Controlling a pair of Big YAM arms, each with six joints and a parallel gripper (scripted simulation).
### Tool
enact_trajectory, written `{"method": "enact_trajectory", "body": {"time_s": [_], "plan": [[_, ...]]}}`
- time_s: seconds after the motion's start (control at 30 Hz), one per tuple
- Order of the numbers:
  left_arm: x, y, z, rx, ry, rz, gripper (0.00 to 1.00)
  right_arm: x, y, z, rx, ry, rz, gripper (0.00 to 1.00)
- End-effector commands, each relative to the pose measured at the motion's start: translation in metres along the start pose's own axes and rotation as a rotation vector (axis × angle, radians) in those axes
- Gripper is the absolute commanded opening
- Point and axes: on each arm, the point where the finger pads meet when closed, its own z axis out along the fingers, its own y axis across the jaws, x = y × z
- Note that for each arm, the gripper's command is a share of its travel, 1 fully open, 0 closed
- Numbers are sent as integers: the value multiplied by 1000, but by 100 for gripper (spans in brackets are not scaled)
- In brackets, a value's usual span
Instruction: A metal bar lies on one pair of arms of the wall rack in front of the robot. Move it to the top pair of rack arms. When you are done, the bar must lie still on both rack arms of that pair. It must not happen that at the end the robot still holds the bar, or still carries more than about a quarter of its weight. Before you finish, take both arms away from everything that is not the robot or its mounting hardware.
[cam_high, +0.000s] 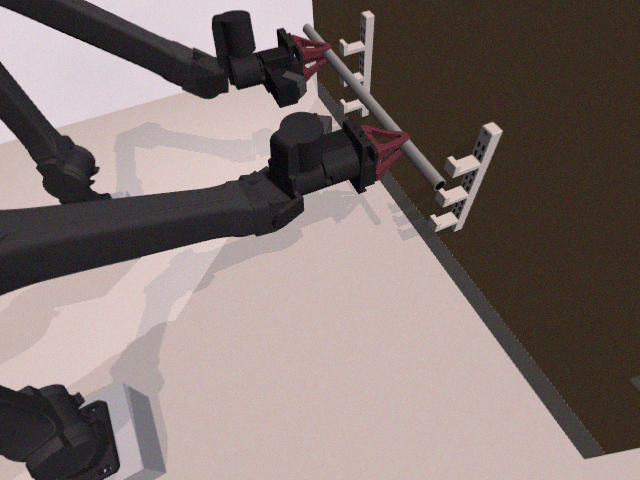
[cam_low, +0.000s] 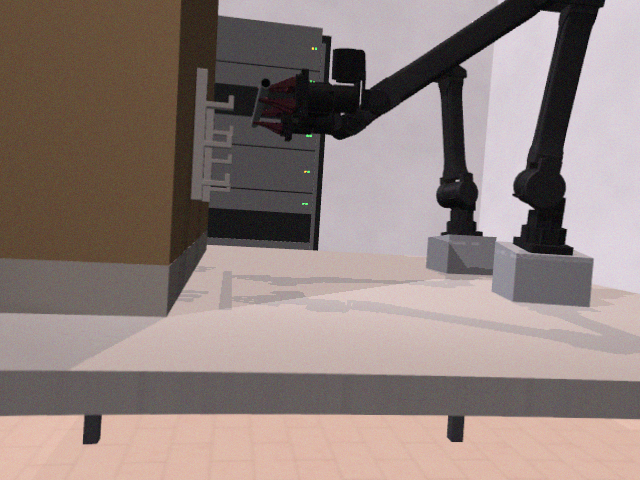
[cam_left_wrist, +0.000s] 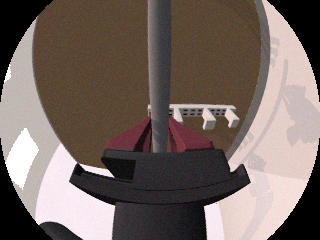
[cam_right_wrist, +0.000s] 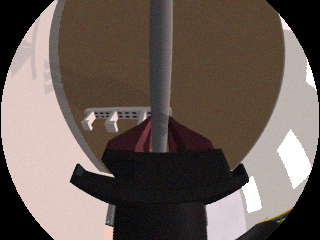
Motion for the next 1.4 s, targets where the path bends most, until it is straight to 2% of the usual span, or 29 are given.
{"method": "enact_trajectory", "body": {"time_s": [0.0, 0.6, 1.37], "plan": [[5, 39, 20, -76, 14, -14, 0, 5, -53, 21, 89, 16, 32, 0], [5, 39, 47, -76, 14, -14, 0, 6, -54, 48, 89, 16, 32, 0], [5, 39, 48, -76, 14, -14, 0, 6, -54, 49, 89, 16, 32, 0]]}}
